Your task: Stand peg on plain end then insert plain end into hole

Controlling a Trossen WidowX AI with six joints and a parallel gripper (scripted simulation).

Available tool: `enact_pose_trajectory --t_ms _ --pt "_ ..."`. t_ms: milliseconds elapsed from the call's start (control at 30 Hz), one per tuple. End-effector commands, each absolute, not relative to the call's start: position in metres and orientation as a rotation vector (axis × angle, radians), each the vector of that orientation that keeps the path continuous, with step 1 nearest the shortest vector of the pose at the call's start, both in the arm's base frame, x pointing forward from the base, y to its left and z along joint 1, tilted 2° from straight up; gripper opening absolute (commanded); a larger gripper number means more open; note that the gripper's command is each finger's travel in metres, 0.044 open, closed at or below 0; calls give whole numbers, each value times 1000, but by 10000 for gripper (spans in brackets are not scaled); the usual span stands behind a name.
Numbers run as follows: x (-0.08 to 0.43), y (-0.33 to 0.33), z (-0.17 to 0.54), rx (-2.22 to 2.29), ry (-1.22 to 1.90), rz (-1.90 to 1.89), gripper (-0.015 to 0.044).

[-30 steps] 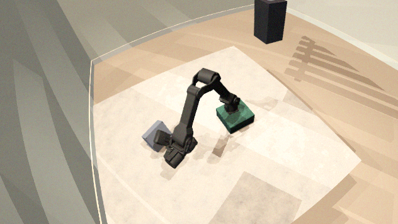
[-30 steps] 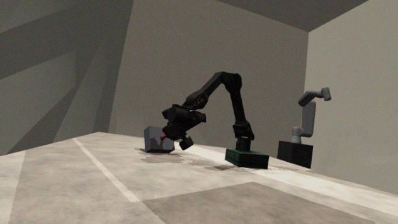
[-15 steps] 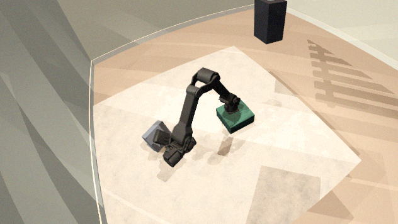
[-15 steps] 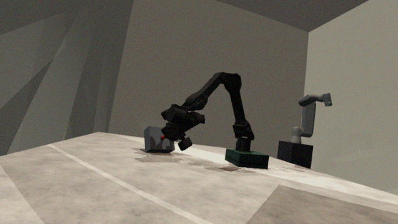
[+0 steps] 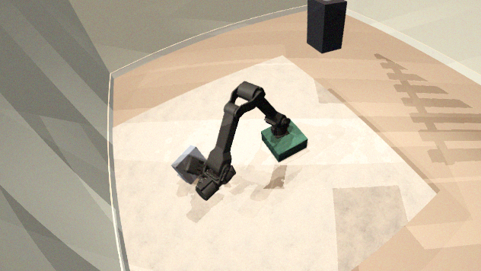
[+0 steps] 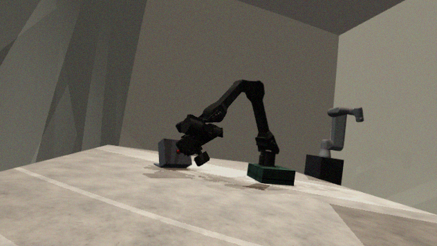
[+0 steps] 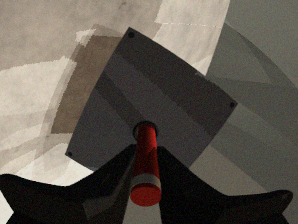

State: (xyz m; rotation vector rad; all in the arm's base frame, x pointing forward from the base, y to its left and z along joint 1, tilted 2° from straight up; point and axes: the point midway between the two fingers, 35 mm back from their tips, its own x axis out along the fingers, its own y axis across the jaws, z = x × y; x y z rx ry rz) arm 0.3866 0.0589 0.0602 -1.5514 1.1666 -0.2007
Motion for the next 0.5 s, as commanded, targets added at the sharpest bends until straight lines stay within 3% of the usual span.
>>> enact_pose_trajectory --t_ms 0,467 --pt "387 56 58 -1553 1172 -197 0" --pt "391 49 53 -1553 1172 -197 0"
